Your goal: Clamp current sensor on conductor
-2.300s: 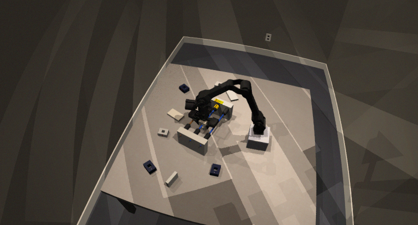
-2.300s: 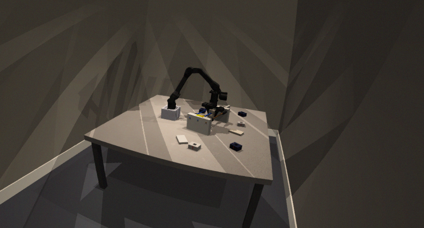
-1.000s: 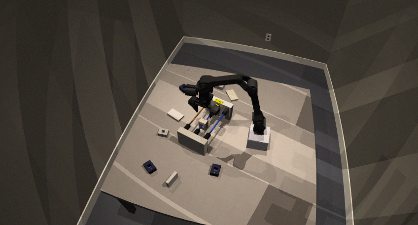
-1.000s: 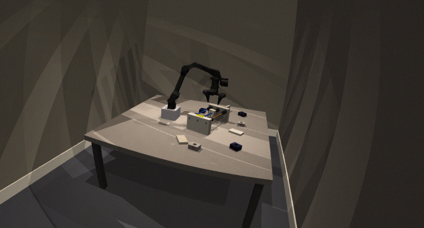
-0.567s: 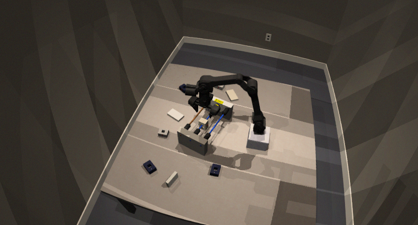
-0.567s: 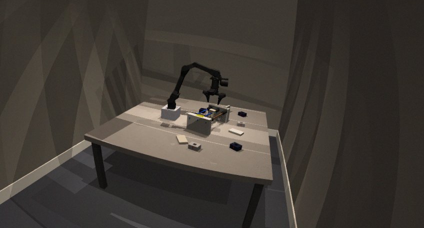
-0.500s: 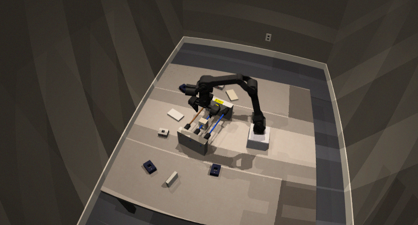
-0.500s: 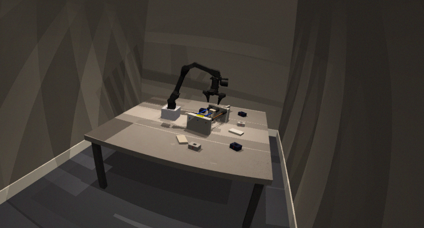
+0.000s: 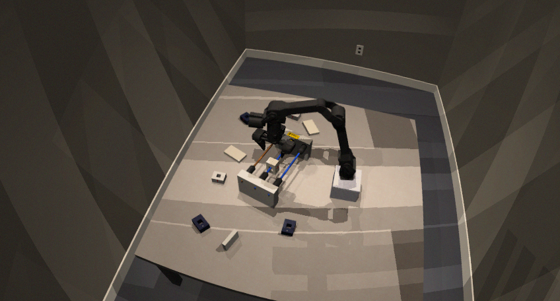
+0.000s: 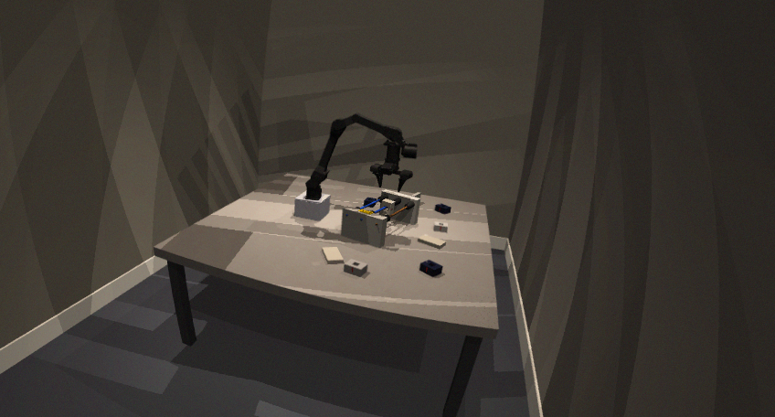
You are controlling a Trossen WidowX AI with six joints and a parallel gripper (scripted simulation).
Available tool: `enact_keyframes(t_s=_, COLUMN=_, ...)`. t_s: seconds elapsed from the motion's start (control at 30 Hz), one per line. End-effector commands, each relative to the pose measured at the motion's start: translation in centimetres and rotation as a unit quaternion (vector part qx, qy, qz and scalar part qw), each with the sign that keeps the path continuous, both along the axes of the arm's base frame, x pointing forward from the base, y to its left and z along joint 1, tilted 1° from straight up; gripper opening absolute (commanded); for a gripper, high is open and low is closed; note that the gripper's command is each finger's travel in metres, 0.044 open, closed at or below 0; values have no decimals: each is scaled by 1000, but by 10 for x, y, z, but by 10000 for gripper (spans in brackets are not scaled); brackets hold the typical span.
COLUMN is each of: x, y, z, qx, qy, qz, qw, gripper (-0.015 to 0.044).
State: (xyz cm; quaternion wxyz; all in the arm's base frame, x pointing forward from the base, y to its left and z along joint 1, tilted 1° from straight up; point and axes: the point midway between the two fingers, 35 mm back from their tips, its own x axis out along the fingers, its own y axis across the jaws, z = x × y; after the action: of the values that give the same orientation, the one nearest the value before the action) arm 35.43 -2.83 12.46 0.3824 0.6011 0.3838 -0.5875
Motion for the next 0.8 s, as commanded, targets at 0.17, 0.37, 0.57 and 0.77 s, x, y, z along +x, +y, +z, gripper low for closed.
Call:
enact_keyframes(t_s=0.17, x=-29, y=-36, z=3, qx=52, qy=-86, qz=249, qw=963, gripper=440)
enact_keyframes(t_s=0.37, x=-55, y=-58, z=5, qx=32, qy=-184, qz=450, qw=873, gripper=440)
enact_keyframes(t_s=0.57, x=-81, y=-73, z=6, qx=-38, qy=-267, qz=589, qw=762, gripper=440)
enact_keyframes(t_s=0.77, x=-95, y=-79, z=5, qx=-105, qy=-297, qz=674, qw=668, gripper=440)
